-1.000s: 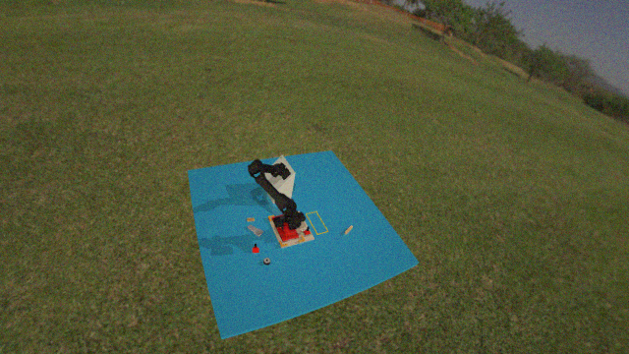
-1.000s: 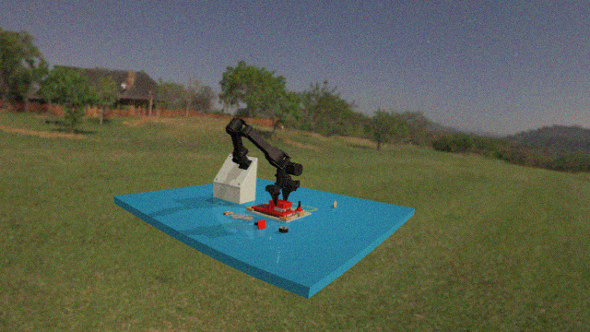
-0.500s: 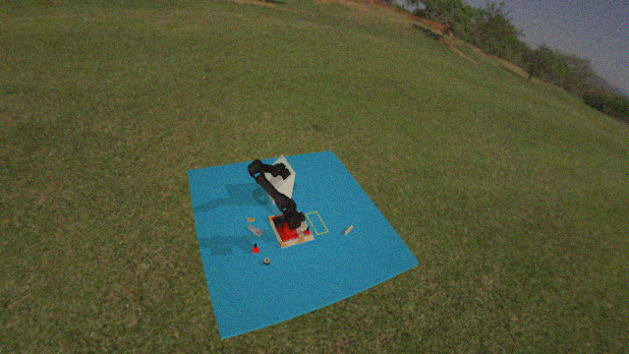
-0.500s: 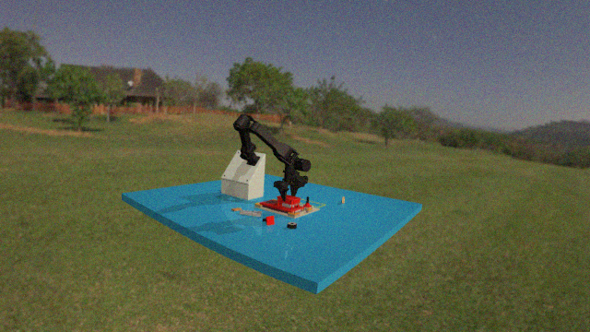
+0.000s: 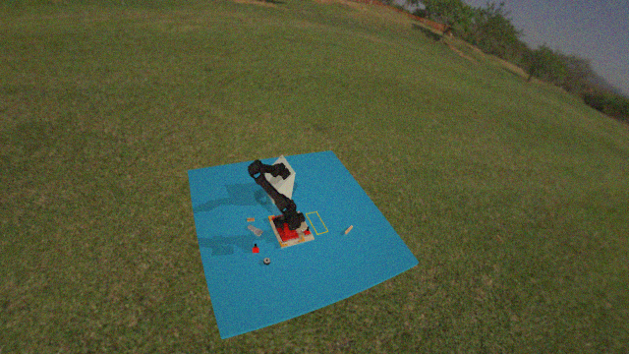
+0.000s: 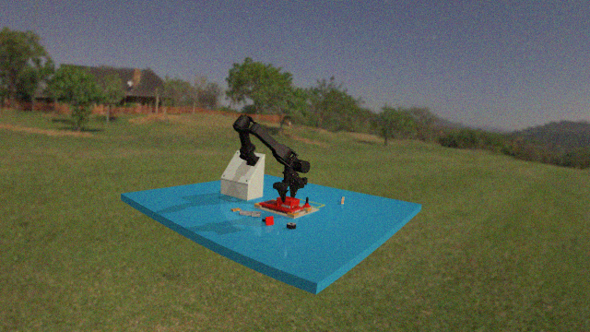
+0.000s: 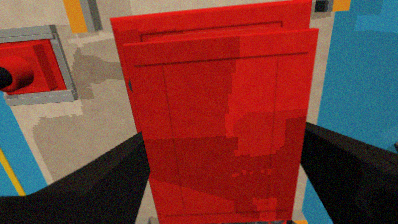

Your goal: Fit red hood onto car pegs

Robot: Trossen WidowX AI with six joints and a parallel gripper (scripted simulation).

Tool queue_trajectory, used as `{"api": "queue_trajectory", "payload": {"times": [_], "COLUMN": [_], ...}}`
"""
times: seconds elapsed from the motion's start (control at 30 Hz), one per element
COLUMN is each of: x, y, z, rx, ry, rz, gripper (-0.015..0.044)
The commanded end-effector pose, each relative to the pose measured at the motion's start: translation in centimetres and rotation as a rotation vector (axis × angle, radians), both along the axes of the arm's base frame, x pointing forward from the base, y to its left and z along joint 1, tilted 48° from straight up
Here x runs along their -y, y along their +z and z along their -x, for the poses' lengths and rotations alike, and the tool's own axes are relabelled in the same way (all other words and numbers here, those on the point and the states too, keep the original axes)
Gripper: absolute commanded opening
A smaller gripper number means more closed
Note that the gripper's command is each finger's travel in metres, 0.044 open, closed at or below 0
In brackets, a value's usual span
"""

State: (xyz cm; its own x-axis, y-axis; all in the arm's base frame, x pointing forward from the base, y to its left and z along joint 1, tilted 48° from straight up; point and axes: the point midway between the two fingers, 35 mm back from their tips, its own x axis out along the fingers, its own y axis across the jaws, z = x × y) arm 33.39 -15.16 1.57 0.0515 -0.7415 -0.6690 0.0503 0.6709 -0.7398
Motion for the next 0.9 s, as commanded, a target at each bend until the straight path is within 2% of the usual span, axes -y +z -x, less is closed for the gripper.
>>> {"api": "queue_trajectory", "payload": {"times": [0.0, 0.87], "x": [0.13, 0.04], "y": [-0.3, -0.18], "z": [0.14, 0.08], "rx": [-0.007, -0.006], "ry": [0.003, 0.003], "rz": [-0.003, -0.002], "gripper": [0.0, 0.0]}}
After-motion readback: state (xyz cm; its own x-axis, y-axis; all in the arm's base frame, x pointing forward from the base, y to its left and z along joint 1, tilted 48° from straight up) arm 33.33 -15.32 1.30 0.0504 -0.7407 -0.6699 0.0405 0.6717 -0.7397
